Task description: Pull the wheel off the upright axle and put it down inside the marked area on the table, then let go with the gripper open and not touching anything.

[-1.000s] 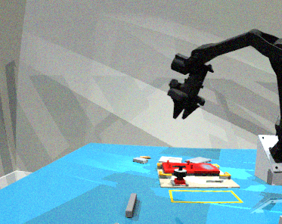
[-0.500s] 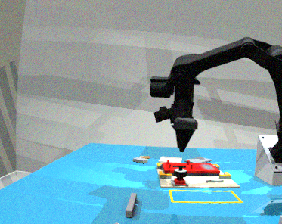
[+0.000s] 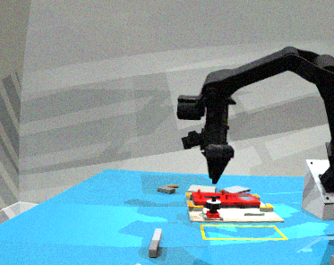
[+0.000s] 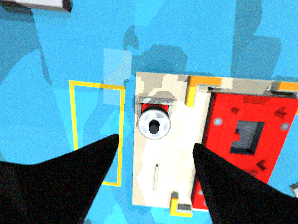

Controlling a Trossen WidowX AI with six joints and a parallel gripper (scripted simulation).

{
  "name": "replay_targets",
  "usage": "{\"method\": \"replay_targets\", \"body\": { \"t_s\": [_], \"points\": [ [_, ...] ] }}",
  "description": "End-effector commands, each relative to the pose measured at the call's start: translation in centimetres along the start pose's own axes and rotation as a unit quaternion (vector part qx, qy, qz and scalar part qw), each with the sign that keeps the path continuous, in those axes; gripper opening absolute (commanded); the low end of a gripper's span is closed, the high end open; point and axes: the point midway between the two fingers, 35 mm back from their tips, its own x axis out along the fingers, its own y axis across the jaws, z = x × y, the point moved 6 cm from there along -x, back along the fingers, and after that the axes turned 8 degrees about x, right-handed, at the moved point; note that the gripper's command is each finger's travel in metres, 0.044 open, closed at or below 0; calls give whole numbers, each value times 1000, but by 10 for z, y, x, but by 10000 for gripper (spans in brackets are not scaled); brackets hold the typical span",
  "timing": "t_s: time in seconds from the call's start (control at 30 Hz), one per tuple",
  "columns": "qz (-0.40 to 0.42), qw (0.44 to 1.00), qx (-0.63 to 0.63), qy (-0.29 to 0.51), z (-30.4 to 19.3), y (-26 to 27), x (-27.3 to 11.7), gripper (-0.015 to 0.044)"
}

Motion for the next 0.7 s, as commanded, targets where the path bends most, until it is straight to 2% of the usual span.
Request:
{"method": "replay_targets", "body": {
  "t_s": [0.0, 0.23, 0.43, 0.57, 0.67],
  "points": [
    [4, 1000, 5, 7, -1, -1, 24, 300],
    [5, 1000, 5, 8, -5, 1, 61, 300],
    [5, 1000, 5, 8, -6, 1, 64, 300],
    [2, 1000, 0, 7, -5, 2, 61, 195],
    [2, 1000, 0, 7, -5, 2, 61, 175]
  ]
}}
